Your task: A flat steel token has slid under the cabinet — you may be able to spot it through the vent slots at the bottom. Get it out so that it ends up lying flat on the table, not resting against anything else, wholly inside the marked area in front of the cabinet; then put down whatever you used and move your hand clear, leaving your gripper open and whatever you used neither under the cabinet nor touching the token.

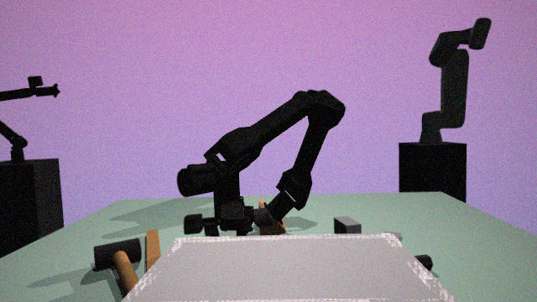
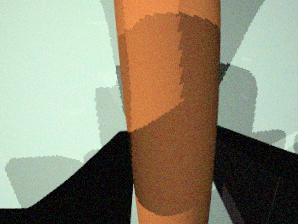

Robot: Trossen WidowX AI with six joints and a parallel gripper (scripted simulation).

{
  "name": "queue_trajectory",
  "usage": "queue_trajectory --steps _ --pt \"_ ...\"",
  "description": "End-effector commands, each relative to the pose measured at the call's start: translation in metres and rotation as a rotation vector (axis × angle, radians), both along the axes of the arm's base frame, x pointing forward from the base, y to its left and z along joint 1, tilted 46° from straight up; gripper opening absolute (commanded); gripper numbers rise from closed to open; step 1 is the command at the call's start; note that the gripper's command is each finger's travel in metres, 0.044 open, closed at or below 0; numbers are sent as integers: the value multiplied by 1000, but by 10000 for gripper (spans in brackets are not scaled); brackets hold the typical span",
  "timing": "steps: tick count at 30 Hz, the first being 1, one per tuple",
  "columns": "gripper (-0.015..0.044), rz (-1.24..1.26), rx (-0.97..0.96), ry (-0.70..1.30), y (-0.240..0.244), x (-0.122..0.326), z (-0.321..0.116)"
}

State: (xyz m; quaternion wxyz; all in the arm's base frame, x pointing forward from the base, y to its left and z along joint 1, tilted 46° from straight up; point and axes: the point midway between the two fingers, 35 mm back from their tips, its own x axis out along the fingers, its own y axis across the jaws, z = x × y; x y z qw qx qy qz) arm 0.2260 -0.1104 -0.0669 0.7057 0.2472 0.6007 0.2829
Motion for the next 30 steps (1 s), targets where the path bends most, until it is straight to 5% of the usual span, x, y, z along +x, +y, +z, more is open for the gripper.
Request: queue_trajectory --steps 1,30 --pt "0 -10 1 -1 -2 7 1" --pt "0 -11 1 -2 0 51 9"
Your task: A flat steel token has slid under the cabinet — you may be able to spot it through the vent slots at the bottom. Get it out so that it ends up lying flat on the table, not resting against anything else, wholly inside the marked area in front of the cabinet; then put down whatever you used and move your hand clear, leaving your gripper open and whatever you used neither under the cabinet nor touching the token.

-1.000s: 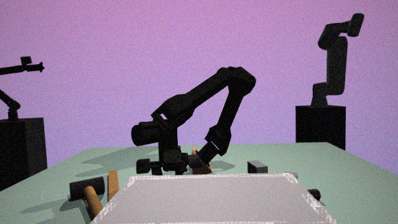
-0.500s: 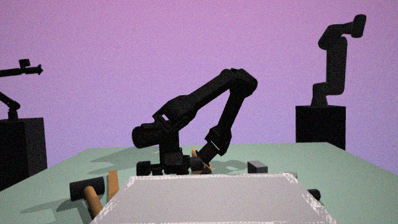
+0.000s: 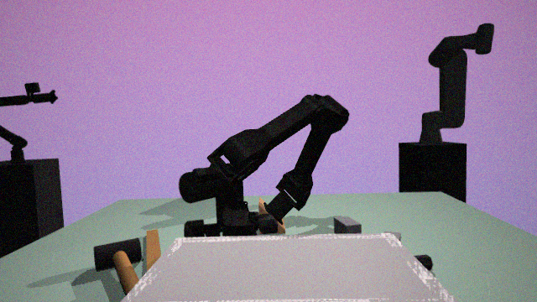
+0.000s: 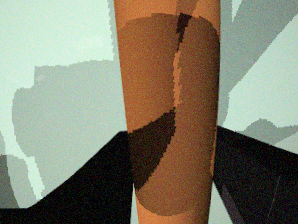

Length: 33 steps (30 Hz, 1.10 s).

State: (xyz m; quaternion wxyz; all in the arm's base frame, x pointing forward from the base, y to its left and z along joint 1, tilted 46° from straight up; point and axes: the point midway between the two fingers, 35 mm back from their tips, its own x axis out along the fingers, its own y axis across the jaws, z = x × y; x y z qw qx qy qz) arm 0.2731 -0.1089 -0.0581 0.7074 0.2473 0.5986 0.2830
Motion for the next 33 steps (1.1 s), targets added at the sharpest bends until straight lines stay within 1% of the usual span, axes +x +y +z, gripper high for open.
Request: queue_trajectory --steps 1,33 --pt "0 -9 1 3 -2 5 0" --pt "0 -9 2 0 -1 46 8"
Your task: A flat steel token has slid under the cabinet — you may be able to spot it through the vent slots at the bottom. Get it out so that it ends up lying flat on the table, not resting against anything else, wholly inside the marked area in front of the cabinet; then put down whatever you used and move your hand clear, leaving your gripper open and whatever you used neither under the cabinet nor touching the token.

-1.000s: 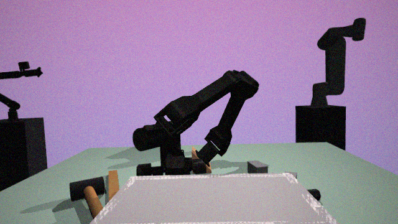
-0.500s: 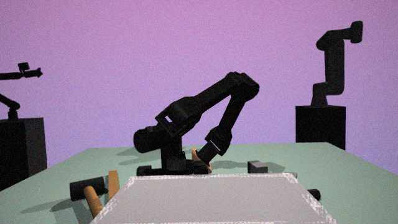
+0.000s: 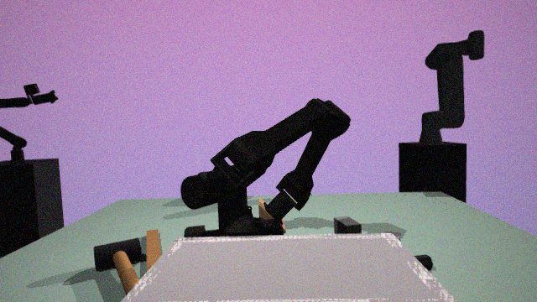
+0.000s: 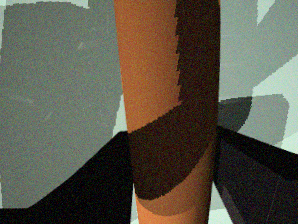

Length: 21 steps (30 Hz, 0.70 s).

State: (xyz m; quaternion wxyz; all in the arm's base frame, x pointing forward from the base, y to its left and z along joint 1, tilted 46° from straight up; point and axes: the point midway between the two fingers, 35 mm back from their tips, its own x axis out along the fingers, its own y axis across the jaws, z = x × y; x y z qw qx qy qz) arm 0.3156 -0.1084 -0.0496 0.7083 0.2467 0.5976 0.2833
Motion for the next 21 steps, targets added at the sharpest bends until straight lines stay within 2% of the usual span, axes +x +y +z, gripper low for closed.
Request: queue_trajectory --steps 1,21 --pt "0 -9 2 3 -2 4 0" --pt "0 -9 2 2 -2 26 4"
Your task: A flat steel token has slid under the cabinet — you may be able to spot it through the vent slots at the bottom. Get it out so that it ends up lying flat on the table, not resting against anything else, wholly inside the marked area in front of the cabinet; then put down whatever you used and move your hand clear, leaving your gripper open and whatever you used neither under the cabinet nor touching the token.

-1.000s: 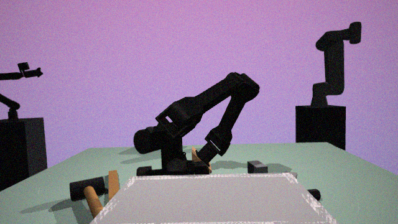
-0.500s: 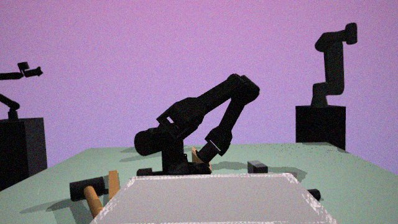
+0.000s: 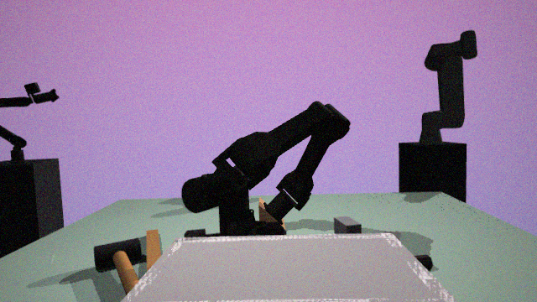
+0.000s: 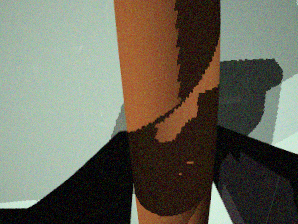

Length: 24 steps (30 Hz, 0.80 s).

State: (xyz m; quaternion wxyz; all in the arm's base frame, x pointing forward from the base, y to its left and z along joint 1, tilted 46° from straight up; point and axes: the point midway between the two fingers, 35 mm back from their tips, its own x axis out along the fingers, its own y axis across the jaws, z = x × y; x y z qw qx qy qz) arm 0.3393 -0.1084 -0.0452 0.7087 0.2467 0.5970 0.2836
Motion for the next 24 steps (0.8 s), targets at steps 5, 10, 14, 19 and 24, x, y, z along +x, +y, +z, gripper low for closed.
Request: queue_trajectory --steps 5,10,14,19,24 --pt "0 -9 2 3 -2 8 0" --pt "0 -9 2 3 -2 13 1" --pt "0 -9 2 3 -2 17 2" --pt "0 -9 2 3 -2 22 3" --pt "0 -9 2 2 -3 27 3"
